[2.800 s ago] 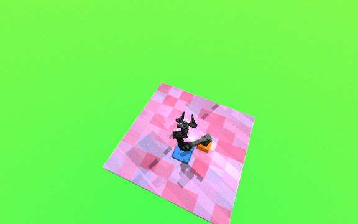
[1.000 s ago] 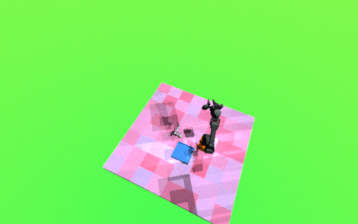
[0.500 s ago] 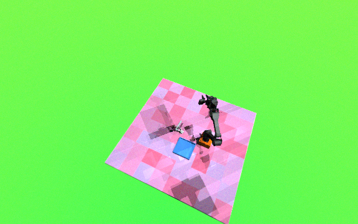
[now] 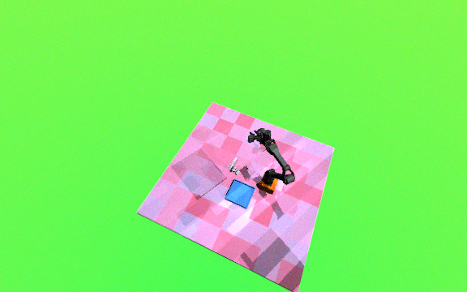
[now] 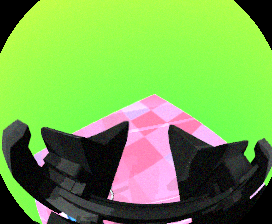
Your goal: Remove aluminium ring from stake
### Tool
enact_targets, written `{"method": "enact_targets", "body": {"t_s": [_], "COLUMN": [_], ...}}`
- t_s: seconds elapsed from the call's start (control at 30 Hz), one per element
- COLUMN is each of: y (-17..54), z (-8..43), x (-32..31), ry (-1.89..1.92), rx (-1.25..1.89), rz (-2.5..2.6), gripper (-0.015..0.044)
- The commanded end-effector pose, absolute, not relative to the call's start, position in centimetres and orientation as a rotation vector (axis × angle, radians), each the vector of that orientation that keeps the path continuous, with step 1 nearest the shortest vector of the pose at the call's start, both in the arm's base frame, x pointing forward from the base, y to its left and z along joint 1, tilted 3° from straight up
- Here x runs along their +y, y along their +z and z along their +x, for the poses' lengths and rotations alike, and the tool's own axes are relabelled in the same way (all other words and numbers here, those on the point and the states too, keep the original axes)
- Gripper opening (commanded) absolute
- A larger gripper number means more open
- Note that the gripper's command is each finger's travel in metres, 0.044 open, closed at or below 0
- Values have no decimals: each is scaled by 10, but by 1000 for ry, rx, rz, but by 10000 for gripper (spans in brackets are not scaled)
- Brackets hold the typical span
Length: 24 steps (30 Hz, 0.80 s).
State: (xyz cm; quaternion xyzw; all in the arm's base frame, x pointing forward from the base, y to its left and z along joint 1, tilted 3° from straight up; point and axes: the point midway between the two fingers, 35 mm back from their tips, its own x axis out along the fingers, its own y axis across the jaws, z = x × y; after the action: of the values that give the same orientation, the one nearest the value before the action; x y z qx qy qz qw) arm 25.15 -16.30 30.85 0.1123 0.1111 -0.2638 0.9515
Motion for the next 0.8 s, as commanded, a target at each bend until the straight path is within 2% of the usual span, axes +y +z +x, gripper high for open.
{"method": "enact_targets", "body": {"t_s": [0.0, 0.4, 0.77], "y": [274, 165, 68], "z": [269, 301, 285], "x": [-151, -85, -23], "ry": [-488, -316, -176], "rx": [310, 584, 840], "rz": [240, 244, 110], "gripper": [200, 200, 200]}}
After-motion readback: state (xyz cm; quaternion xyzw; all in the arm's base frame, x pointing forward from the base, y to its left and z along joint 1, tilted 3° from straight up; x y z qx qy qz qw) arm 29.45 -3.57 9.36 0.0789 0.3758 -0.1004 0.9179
